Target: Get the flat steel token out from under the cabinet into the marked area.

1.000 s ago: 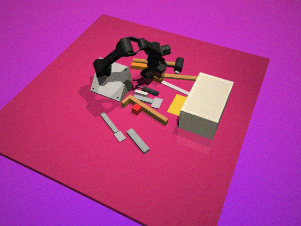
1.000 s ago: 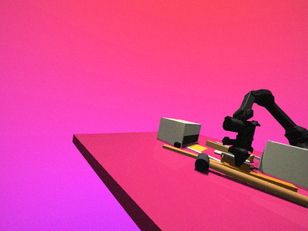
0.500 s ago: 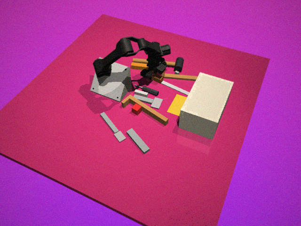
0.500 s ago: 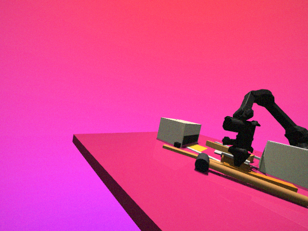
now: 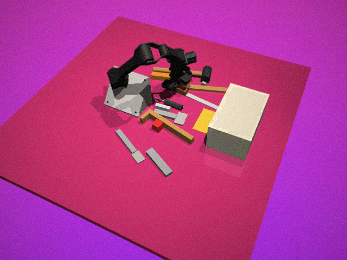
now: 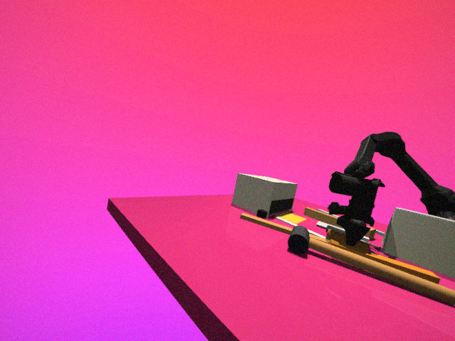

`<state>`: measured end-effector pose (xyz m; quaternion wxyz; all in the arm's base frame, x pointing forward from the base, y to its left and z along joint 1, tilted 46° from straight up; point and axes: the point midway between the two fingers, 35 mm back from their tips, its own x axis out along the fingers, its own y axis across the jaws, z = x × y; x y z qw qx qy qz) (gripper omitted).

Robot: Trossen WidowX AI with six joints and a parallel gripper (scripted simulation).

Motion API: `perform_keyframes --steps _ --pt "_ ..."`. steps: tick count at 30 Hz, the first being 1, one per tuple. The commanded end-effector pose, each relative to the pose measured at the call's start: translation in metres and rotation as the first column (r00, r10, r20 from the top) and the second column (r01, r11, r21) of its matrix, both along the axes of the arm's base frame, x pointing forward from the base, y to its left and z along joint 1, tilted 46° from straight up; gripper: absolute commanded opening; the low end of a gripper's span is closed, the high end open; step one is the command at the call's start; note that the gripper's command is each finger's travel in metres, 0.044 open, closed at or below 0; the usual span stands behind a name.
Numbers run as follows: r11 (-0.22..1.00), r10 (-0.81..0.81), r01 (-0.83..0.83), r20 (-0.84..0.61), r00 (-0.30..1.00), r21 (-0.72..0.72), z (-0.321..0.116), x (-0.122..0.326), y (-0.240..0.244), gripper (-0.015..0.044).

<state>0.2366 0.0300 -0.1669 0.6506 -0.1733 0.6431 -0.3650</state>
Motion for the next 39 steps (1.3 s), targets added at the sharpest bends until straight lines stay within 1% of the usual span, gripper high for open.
perform_keyframes --steps 1,8,11,12,39 --pt "1.0 0.0 0.0 0.0 1.0 0.0 0.0 0.0 0.0 0.0132" --pt "1.0 0.0 0.0 0.0 1.0 0.0 0.0 0.0 0.0 0.0085" --pt "1.0 0.0 0.0 0.0 1.0 0.0 0.0 0.0 0.0 0.0006" --pt "1.0 0.0 0.0 0.0 1.0 0.0 0.0 0.0 0.0 0.0" --pt "1.0 0.003 -0.003 -0.005 1.0 -0.003 0.004 0.034 -0.008 0.0"
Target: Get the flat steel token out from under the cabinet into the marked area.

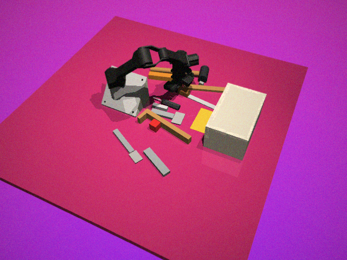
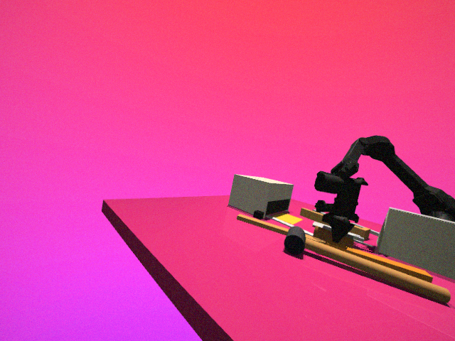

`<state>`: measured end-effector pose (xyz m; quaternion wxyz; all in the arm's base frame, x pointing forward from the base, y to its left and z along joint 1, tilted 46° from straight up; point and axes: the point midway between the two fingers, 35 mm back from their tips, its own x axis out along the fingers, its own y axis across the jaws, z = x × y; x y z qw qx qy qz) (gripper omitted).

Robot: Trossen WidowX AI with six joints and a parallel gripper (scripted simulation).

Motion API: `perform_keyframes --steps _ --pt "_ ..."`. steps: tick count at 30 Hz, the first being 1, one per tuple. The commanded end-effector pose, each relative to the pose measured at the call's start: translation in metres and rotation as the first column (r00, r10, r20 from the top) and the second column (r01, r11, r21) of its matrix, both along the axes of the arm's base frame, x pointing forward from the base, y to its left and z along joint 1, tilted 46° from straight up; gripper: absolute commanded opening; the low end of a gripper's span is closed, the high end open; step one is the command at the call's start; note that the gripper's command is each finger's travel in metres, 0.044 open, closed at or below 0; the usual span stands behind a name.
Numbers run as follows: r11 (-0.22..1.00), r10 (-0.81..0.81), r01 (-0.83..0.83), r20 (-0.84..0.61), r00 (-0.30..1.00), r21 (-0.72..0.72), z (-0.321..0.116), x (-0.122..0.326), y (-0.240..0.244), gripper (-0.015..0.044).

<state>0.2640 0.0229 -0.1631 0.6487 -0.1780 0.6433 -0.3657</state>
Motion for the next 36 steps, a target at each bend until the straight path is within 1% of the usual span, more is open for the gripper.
perform_keyframes --steps 1,36 --pt "1.0 -0.001 0.001 0.001 1.0 0.004 0.0 0.008 -0.001 0.0" --pt "1.0 -0.001 0.001 0.002 1.0 0.002 0.006 0.054 -0.012 0.0"
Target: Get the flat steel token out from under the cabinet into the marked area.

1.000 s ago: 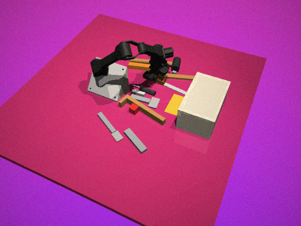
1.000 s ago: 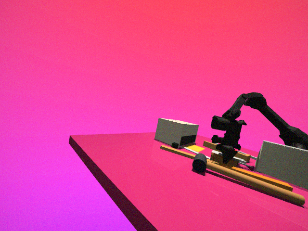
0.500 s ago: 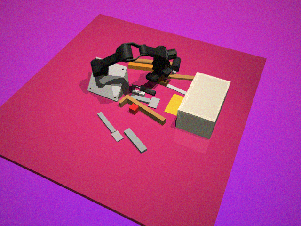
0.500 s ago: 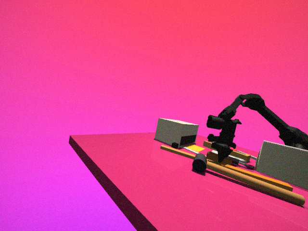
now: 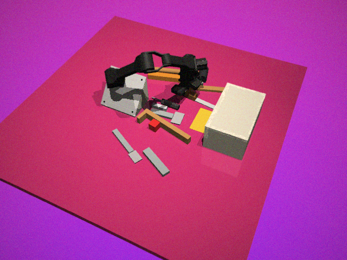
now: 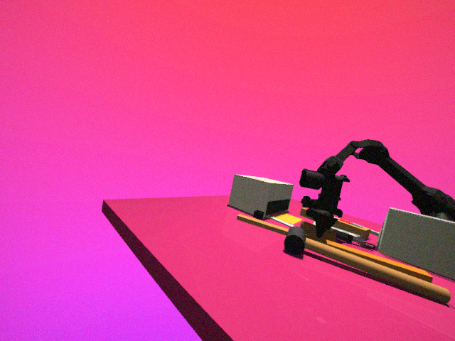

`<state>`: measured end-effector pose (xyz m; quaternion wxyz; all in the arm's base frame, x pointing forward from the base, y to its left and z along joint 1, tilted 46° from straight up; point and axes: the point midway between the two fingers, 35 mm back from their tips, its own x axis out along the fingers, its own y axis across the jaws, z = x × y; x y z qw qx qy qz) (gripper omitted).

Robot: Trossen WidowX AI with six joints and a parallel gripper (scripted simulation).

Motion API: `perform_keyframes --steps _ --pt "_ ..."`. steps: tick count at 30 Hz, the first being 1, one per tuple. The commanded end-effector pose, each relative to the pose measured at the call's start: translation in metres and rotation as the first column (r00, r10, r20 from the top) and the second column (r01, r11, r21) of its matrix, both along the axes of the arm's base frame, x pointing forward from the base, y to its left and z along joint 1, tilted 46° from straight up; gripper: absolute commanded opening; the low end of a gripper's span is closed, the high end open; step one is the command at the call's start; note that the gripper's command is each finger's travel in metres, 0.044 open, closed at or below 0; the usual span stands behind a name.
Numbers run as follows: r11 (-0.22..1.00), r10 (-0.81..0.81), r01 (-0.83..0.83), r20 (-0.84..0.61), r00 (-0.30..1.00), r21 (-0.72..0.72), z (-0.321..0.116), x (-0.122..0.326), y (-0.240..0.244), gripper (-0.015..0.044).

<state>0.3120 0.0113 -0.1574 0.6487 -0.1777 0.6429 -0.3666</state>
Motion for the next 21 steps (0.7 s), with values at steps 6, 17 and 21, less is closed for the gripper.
perform_keyframes --steps 6,17,21 --pt "1.0 0.001 -0.001 0.001 1.0 0.003 0.001 0.013 -0.002 0.0" --pt "1.0 0.001 -0.001 0.001 1.0 0.003 0.002 0.025 -0.005 0.0" --pt "1.0 0.001 -0.001 0.002 1.0 0.003 0.003 0.03 -0.006 0.0"
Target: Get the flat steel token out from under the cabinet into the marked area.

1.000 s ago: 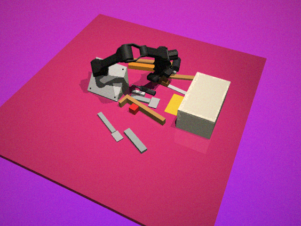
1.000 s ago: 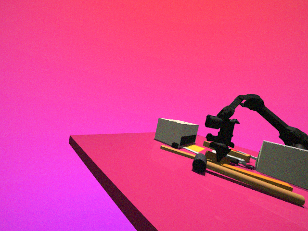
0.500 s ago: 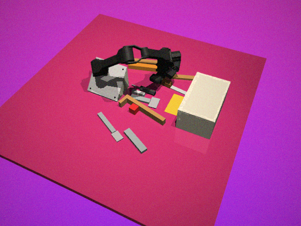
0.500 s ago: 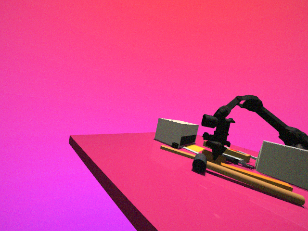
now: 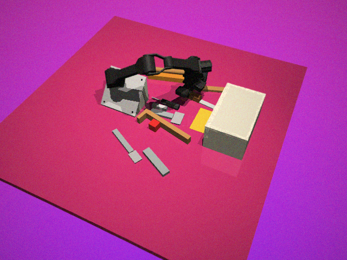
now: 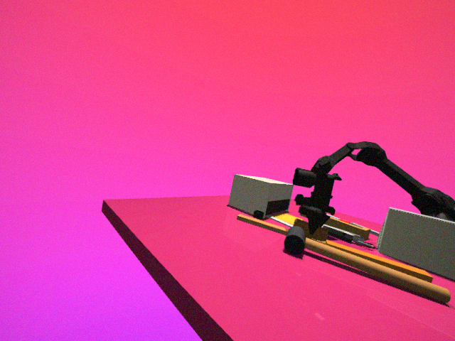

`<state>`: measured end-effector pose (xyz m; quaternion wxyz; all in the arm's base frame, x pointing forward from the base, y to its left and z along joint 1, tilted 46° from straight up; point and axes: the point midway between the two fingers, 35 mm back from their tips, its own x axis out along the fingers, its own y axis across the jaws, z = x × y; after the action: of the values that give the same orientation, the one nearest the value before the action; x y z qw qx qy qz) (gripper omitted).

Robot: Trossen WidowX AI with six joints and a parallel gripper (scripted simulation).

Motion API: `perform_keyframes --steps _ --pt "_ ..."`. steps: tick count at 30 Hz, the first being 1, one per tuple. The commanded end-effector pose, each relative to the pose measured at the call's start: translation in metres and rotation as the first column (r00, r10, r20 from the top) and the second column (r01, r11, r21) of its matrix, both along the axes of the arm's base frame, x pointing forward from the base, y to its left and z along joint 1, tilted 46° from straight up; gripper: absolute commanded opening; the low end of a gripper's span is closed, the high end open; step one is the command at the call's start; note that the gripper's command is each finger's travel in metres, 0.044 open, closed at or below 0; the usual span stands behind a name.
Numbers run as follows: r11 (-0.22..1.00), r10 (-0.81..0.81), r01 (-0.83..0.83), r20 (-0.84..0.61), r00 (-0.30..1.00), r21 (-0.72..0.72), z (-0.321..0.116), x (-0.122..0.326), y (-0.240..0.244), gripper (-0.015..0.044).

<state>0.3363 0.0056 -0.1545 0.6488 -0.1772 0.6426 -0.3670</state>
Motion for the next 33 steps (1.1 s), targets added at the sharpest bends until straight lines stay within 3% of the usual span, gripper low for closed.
perform_keyframes --steps 1,33 --pt "1.0 0.002 -0.002 0.001 1.0 0.003 0.0 0.006 -0.001 0.0" --pt "1.0 0.002 -0.002 0.002 1.0 0.002 0.003 0.039 -0.008 0.0"
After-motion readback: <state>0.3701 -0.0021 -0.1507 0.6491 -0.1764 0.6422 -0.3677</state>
